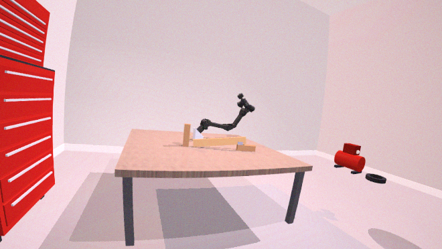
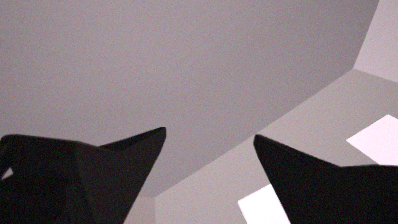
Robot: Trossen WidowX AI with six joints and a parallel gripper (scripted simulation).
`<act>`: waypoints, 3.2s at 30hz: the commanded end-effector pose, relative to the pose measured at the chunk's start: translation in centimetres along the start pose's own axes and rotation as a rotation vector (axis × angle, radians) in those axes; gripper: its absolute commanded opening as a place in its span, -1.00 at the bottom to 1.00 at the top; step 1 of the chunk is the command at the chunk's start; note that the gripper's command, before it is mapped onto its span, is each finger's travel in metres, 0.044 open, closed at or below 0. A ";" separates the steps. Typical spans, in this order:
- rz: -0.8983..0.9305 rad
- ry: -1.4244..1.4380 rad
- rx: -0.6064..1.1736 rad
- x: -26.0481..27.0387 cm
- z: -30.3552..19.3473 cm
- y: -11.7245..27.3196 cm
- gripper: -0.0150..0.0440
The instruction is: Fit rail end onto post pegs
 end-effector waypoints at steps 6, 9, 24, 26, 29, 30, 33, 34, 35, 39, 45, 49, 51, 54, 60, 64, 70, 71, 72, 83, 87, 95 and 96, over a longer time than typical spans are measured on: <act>-0.132 0.198 0.047 -4.9 -0.1 -1.2 1.00; -0.239 0.350 0.097 -8.9 0.0 -1.7 1.00; -0.674 1.261 0.563 -27.8 3.7 1.9 1.00; -0.737 1.388 0.665 -30.8 4.7 3.2 1.00; -0.824 1.564 0.839 -34.9 6.5 5.5 1.00; -0.851 1.618 0.902 -36.1 7.2 6.3 1.00; -0.928 1.766 1.114 -39.7 9.4 9.2 1.00; -0.950 1.809 1.190 -40.7 10.2 10.2 1.00; -0.971 1.848 1.269 -41.7 11.0 11.3 1.00; -1.037 1.968 1.615 -45.0 14.4 15.9 1.00; -1.064 1.999 2.231 -48.1 19.8 23.4 1.00; -1.019 1.881 2.680 -48.7 23.5 28.5 1.00; -0.972 1.771 2.911 -48.6 25.5 31.1 1.00; -0.867 1.525 3.259 -47.9 28.5 34.8 1.00; -0.552 0.766 3.794 -44.8 34.2 41.5 1.00; -0.267 0.052 3.950 -41.1 37.6 45.6 1.00; 0.108 -0.947 3.760 -34.4 41.7 49.9 1.00; 0.163 -1.104 3.680 -33.1 42.3 50.5 1.00; 0.213 -1.255 3.585 -31.6 42.9 51.0 1.00; 0.304 -1.553 3.327 -28.3 44.3 52.2 1.00; 0.304 -1.553 3.327 -28.1 44.5 52.4 1.00; 0.305 -1.552 3.328 -27.3 45.2 53.2 1.00; 0.305 -1.552 3.328 -27.2 45.3 53.3 1.00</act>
Point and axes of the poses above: the point midway between the two fingers, 35 mm back from their tips, its own y axis back along the fingers, its own x axis across the jaws, z = x × y, the point moved 2 cm from there along y, back along the fingers, and after that the axes turned 13 degrees about -y, right-handed, at the moved point
